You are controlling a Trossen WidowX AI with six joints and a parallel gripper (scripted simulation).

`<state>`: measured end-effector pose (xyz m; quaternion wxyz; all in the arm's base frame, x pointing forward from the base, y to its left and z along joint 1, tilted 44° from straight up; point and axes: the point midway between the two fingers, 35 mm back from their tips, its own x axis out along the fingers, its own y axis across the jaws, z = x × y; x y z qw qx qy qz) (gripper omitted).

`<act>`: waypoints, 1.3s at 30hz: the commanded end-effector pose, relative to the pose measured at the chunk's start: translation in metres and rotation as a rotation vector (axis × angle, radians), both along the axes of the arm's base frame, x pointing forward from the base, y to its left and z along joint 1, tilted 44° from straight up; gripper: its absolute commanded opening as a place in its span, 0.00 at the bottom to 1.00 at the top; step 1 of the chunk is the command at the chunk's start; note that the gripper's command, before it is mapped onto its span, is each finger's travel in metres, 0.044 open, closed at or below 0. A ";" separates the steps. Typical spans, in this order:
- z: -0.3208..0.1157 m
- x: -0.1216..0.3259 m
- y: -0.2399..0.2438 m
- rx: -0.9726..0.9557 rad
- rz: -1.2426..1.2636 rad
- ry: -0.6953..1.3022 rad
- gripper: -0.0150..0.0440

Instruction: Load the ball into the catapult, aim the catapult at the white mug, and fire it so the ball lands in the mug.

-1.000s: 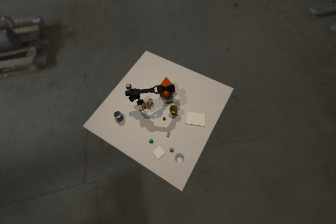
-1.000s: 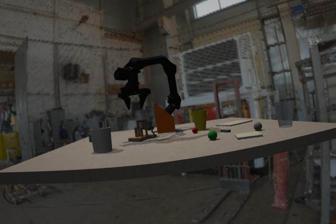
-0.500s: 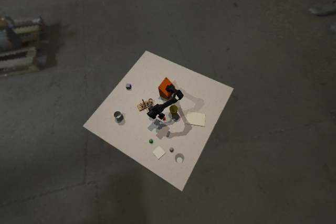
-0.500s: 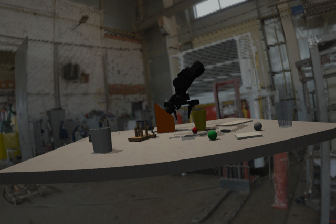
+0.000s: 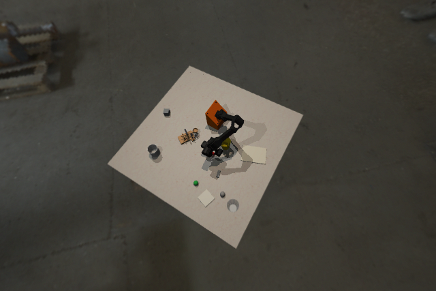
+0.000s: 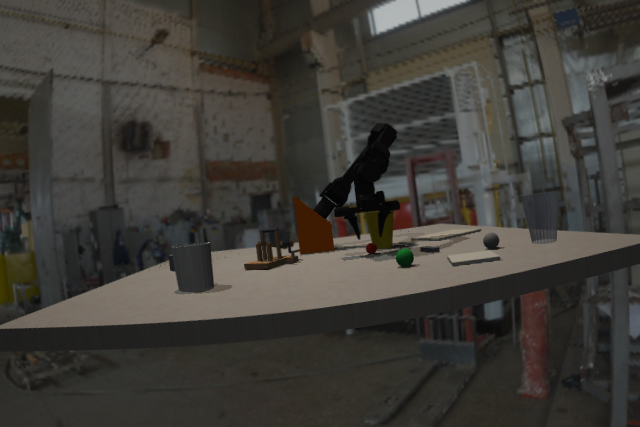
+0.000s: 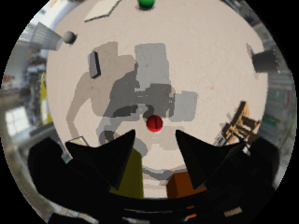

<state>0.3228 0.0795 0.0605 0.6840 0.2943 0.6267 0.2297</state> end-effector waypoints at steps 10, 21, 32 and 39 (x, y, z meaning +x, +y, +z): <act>-0.014 0.003 0.013 0.003 -0.003 0.003 0.76; -0.027 0.004 0.026 0.004 -0.004 0.003 0.76; -0.027 0.004 0.027 0.005 -0.004 0.003 0.50; -0.022 0.004 0.019 0.001 -0.004 0.003 0.28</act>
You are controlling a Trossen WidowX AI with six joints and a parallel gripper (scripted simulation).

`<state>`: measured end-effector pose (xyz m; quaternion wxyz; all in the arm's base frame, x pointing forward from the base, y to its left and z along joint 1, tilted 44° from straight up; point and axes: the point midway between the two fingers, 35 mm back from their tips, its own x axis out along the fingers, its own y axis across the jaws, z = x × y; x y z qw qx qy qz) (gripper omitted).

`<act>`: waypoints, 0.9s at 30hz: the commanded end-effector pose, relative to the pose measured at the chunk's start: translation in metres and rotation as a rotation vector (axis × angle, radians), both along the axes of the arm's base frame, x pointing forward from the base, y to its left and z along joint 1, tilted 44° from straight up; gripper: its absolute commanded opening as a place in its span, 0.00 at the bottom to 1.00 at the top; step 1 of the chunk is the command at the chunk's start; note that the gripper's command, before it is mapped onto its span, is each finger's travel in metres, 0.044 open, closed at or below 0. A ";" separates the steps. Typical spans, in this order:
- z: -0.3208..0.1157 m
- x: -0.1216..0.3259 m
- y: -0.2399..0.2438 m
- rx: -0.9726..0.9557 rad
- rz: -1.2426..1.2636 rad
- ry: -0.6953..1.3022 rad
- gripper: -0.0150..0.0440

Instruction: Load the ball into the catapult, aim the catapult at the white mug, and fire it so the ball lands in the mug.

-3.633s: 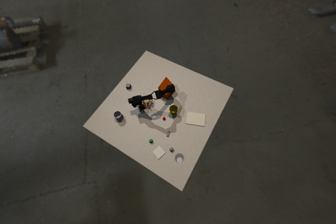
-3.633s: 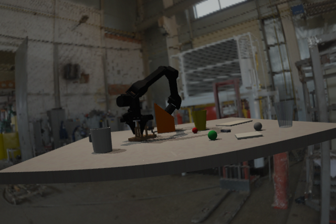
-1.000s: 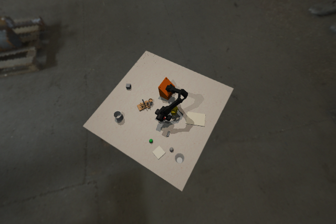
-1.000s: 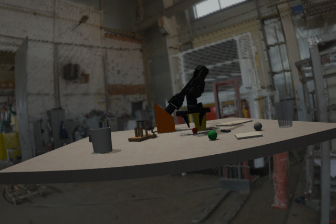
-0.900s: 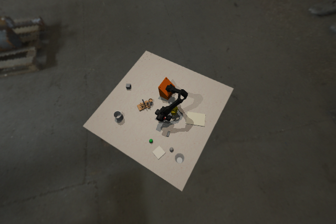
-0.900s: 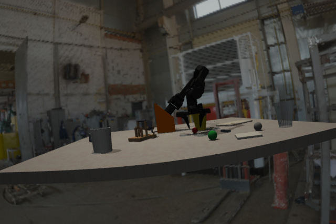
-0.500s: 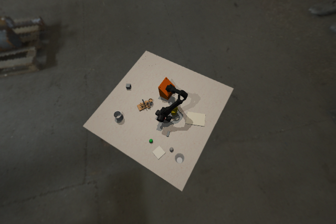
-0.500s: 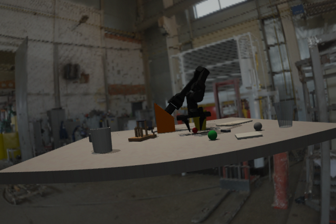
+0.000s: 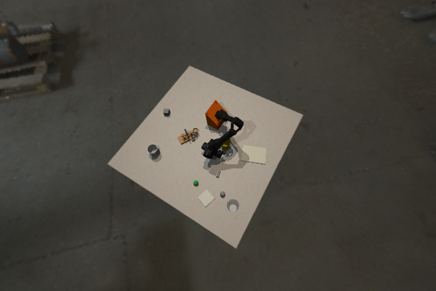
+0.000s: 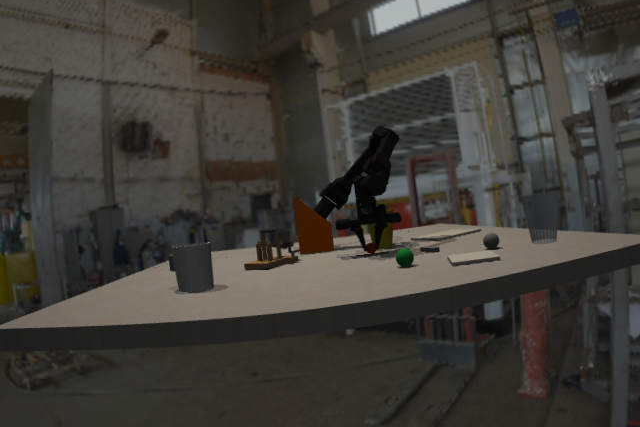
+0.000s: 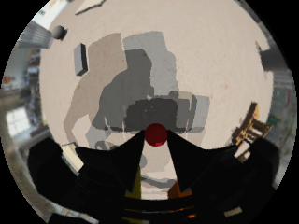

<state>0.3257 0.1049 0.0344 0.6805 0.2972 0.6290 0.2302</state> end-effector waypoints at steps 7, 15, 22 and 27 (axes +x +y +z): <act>0.034 -0.002 -0.042 -0.014 -0.004 -0.004 0.25; 0.072 -0.016 -0.079 -0.011 -0.003 -0.003 0.25; 0.083 -0.021 -0.090 -0.008 -0.007 0.002 0.25; 0.065 -0.020 -0.107 -0.020 -0.038 0.056 0.25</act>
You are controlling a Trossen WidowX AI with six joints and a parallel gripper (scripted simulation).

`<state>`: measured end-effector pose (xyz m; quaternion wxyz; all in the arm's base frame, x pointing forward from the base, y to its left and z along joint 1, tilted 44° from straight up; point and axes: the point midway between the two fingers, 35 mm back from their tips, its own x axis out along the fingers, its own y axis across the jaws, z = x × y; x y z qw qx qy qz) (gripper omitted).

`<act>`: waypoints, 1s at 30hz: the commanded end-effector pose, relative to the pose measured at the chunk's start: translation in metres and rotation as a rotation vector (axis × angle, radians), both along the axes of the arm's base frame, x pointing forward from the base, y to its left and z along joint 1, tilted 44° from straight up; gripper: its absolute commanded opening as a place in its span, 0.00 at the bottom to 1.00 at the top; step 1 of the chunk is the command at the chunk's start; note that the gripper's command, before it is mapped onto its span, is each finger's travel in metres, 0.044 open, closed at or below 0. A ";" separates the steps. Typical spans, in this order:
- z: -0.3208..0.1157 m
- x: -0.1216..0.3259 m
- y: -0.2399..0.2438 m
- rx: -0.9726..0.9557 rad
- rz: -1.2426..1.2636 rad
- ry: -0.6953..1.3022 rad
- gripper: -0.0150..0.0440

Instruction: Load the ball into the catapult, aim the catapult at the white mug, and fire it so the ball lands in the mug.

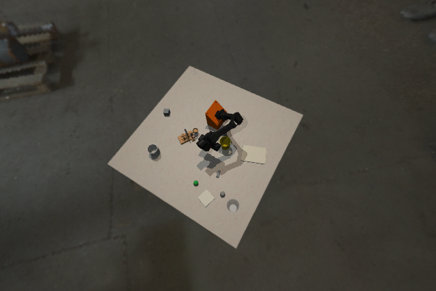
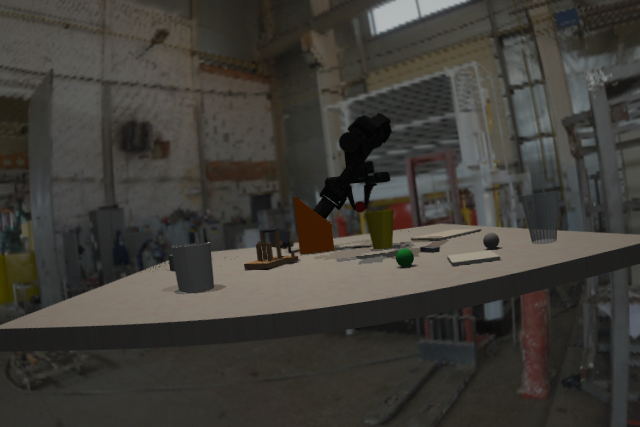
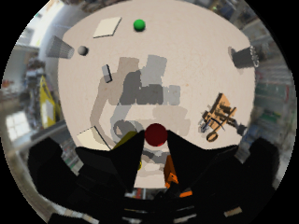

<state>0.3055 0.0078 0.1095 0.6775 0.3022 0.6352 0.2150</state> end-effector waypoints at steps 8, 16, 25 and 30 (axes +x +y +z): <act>-0.048 -0.007 -0.043 0.000 -0.094 0.175 0.25; -0.079 -0.018 -0.068 0.018 -0.134 0.283 0.25; -0.118 -0.038 -0.097 0.046 -0.146 0.387 0.25; -0.138 -0.052 -0.110 0.071 -0.149 0.441 0.25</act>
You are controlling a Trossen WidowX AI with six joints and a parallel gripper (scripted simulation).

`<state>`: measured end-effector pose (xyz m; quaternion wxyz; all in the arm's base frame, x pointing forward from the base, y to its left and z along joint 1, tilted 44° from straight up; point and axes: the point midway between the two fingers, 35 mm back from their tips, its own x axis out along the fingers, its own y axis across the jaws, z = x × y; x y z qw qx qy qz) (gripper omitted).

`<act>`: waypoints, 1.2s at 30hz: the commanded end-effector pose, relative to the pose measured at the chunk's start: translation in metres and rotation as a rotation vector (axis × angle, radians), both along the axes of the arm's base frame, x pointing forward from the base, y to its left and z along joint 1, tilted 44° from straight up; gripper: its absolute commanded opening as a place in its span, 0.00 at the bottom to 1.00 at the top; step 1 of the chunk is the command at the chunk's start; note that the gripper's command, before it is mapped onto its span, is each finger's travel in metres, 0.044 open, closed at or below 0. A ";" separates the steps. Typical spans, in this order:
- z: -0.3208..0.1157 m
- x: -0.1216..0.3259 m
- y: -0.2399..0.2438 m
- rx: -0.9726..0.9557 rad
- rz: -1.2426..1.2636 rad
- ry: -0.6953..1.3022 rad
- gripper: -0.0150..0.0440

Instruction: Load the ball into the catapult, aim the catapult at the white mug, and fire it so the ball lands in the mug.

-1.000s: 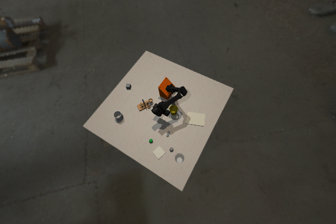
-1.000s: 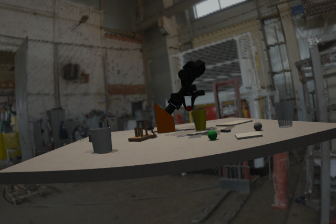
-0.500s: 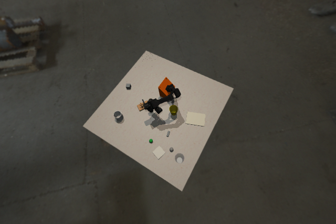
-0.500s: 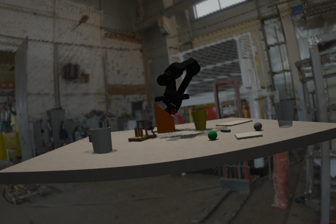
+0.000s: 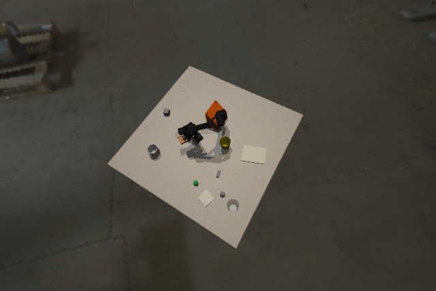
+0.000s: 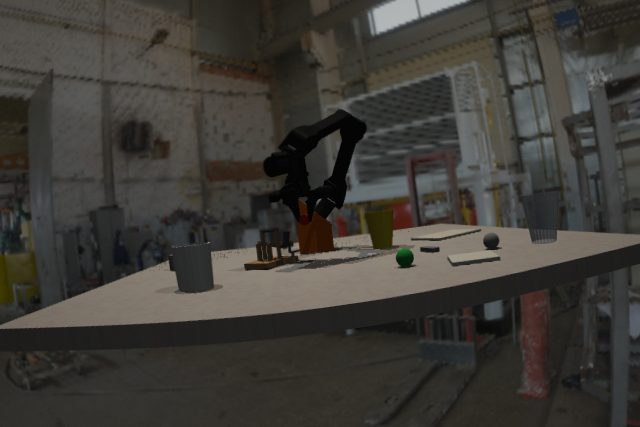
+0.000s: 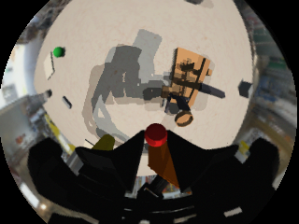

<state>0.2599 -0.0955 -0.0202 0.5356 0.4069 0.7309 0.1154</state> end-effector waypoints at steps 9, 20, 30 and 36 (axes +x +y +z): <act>-0.045 -0.038 -0.024 0.078 -0.009 0.108 0.25; -0.071 -0.054 -0.020 0.120 -0.013 0.146 0.25; -0.078 -0.053 -0.014 0.121 -0.013 0.146 0.25; -0.080 -0.052 -0.013 0.116 -0.007 0.140 0.25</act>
